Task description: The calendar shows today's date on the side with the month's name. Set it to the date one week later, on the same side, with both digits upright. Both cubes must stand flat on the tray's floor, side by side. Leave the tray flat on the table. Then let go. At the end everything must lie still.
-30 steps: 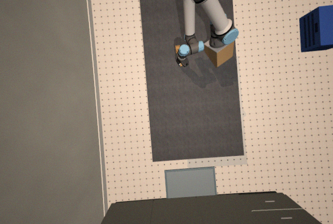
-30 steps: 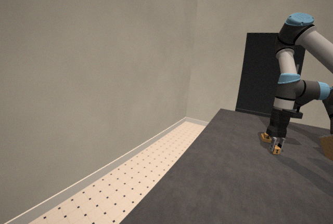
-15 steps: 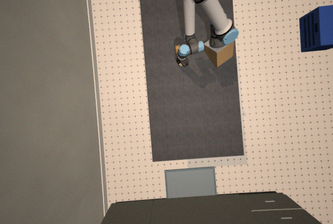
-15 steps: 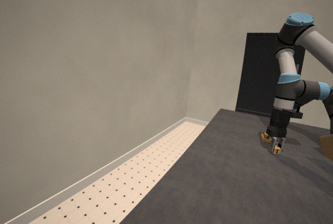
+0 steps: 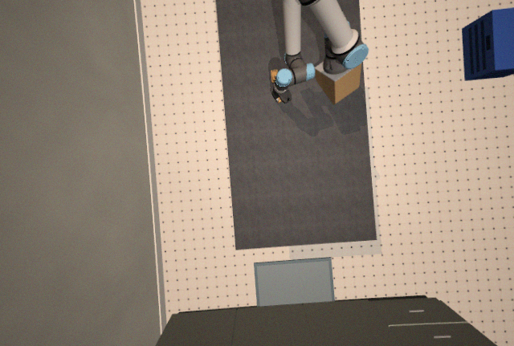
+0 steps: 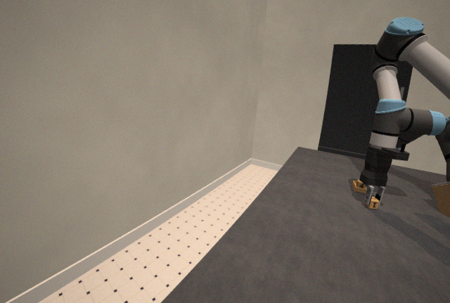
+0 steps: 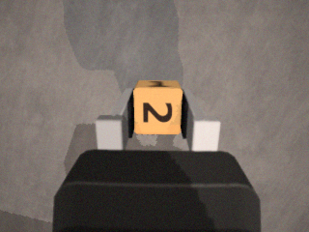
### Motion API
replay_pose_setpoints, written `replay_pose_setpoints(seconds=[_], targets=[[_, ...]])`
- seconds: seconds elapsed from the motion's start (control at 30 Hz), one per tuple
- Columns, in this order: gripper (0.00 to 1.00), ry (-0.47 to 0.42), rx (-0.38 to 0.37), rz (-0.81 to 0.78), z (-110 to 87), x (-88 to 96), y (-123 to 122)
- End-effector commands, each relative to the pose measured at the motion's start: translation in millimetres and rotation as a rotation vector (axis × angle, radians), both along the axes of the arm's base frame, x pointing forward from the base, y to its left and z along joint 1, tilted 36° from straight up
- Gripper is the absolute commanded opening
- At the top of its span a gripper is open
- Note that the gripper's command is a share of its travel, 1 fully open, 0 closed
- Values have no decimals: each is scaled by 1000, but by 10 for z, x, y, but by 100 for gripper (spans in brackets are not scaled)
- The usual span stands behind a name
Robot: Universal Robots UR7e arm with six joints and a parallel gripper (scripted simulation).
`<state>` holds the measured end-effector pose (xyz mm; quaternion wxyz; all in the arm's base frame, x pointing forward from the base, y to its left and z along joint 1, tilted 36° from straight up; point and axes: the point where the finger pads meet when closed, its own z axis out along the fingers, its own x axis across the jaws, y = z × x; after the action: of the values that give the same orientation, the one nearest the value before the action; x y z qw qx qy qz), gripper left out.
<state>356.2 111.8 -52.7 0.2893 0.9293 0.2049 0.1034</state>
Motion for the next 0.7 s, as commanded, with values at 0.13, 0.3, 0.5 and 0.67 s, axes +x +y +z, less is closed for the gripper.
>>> replay_pose_setpoints(seconds=[0.13, 0.3, 0.5, 0.67], targets=[[57, -1, 0, 0, -12, 7, -7], [57, -1, 0, 0, -19, 10, -11], [57, -1, 0, 0, -27, 13, -16], [57, -1, 0, 0, -28, 13, -16]])
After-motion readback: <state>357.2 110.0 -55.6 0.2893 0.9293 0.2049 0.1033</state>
